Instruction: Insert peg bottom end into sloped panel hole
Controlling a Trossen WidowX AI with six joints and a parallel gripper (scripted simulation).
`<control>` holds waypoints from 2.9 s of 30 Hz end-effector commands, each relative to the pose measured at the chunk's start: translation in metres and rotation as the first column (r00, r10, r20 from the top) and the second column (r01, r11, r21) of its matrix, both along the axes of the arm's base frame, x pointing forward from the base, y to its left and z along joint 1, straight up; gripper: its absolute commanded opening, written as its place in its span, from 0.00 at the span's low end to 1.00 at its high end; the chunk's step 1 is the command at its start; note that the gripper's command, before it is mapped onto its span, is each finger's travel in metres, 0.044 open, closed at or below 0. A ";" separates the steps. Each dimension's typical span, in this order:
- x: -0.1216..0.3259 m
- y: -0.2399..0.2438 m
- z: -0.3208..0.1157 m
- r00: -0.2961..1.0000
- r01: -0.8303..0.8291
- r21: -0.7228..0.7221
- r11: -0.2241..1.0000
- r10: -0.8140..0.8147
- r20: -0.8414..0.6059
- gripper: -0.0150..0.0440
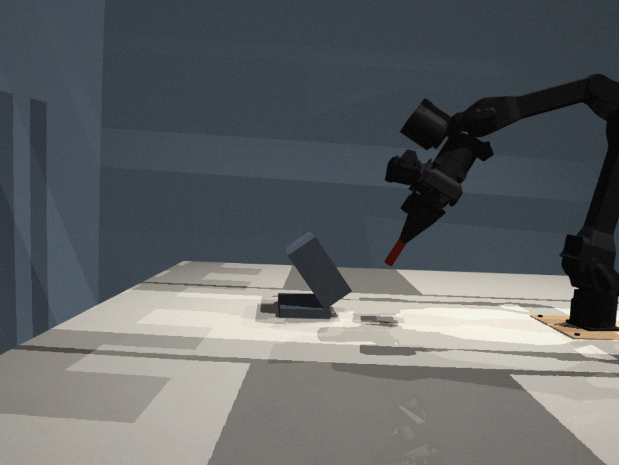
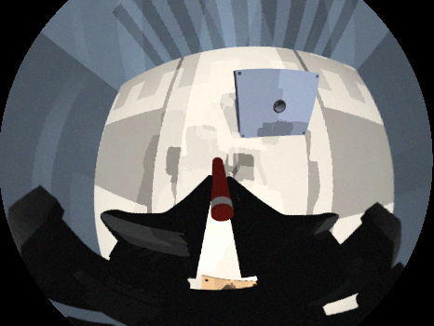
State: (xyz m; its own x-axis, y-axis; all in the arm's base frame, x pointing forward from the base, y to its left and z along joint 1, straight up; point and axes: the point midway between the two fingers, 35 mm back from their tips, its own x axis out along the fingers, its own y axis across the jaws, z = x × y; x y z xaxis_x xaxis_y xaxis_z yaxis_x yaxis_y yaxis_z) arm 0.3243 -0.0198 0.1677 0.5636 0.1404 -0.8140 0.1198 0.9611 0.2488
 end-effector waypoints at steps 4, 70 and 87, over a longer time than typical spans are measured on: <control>0.001 -0.008 0.004 0.999 0.036 0.017 0.999 -0.036 0.040 0.25; 0.010 -0.081 0.013 0.911 0.278 0.124 0.953 -0.302 0.279 0.25; 0.029 -0.088 0.000 0.897 0.295 0.134 0.946 -0.323 0.301 0.25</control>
State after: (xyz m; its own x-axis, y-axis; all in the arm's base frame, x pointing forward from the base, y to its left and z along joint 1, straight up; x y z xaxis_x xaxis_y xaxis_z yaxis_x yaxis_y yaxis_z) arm 0.3499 -0.1062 0.1706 0.8133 -0.0181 -0.5815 0.3038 0.8657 0.3978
